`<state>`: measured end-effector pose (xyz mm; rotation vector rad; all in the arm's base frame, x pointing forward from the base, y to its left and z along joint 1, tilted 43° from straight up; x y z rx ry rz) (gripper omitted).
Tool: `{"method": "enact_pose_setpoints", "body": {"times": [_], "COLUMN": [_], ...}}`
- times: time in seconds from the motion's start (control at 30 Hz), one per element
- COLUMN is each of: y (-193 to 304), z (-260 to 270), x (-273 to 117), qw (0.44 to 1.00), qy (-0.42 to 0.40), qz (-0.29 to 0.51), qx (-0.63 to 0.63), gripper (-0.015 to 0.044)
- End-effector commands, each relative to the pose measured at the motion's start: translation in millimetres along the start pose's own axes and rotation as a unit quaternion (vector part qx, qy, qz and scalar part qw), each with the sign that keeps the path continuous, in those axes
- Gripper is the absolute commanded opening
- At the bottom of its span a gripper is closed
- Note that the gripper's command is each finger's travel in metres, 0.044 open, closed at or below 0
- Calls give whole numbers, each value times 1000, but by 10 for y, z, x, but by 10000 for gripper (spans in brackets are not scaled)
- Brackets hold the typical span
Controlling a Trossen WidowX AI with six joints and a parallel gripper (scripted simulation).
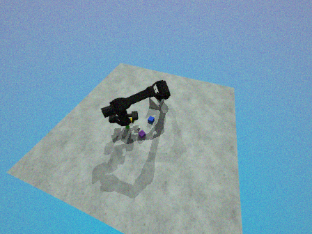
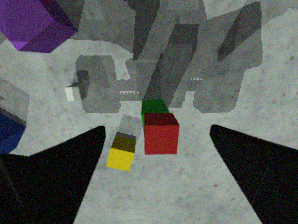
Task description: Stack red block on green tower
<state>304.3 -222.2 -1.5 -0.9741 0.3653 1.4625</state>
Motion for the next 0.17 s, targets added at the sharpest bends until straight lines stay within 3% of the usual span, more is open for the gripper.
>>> {"method": "enact_pose_setpoints", "body": {"times": [0.0,0.13], "y": [0,0], "z": [0,0], "x": [2,2], "qw": [1000,1000], "qy": [0,0], "qz": [0,0], "qx": [0,0], "gripper": [440,440]}}
Point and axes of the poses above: the point midway between the two fingers, 35 mm back from their tips, its own x axis out along the fingers, its own z axis across the jaws, y = z × x, the point moved 8 cm from there along -x, back along the fingers, and after that the axes turned 4 degrees about x, right-handed, at the moved point
